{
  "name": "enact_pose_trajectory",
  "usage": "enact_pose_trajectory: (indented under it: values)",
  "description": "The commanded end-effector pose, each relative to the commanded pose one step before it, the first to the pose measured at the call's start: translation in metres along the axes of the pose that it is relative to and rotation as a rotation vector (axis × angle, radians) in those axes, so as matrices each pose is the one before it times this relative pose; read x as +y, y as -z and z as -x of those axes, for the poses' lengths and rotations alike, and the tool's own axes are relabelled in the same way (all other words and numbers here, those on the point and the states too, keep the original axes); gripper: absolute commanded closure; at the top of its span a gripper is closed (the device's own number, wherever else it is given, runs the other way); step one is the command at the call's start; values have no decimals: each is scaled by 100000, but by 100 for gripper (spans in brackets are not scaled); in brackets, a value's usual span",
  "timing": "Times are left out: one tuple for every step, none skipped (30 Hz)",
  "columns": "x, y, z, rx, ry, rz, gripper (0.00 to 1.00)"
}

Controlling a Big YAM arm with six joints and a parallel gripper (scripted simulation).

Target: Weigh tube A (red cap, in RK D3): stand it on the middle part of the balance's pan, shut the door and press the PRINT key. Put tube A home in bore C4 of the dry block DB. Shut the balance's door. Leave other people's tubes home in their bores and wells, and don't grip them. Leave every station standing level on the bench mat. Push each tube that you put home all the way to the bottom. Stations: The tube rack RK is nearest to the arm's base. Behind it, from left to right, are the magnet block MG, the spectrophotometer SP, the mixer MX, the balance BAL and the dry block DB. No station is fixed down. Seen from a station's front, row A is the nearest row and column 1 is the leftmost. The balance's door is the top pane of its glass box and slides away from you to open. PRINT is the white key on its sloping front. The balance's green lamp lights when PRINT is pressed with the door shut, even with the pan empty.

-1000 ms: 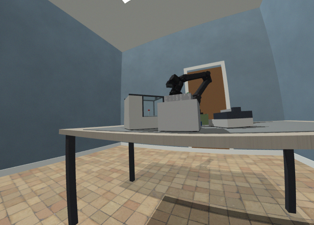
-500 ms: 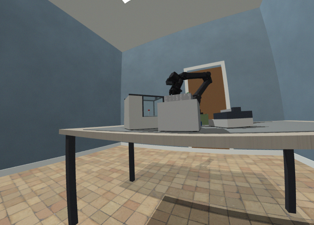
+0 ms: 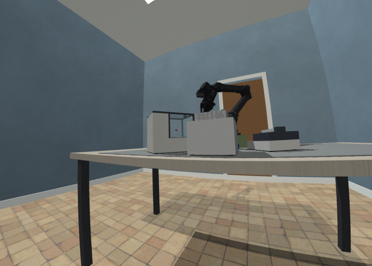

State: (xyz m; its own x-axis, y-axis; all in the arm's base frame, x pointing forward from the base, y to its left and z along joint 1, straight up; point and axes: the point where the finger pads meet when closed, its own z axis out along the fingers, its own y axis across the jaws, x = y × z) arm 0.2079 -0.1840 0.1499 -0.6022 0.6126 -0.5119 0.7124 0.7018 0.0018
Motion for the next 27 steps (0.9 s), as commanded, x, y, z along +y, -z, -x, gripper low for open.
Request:
enact_pose_trajectory:
  values:
    - [137,2936,3345,-6476,-326,556,70]
    - [0,137,84,30,2,-3,70]
    - [0,95,68,191,10,-18,70]
    - [0,111,75,128,7,-12,70]
    - [0,145,88,-2,0,-1,70]
    - [-1,177,99,-122,-6,10,70]
    - [-1,185,102,-154,-8,13,70]
    - [-1,164,94,-75,-4,6,70]
    - [0,128,82,61,3,-6,70]
    - [0,0,0,0,0,0,70]
    - [0,0,0,0,0,0,70]
    - [5,-105,1,942,48,-83,70]
    - [-1,161,93,-62,-3,4,70]
    - [-1,191,102,-176,-9,14,70]
    - [-1,188,101,-166,-8,14,70]
    - [-1,185,100,-155,-8,13,70]
    - [-1,183,99,-144,-7,12,70]
    - [-1,175,96,-116,-6,9,70]
    - [-1,169,94,-92,-5,7,70]
    - [0,141,86,9,1,-2,70]
    - [0,115,79,103,5,-10,70]
    - [1,104,76,144,7,-14,70]
    - [0,115,79,102,5,-10,70]
    - [0,143,87,1,0,-1,70]
    - [-1,160,91,-62,-3,5,70]
    - [-1,158,90,-53,-3,4,70]
    - [0,0,0,0,0,0,70]
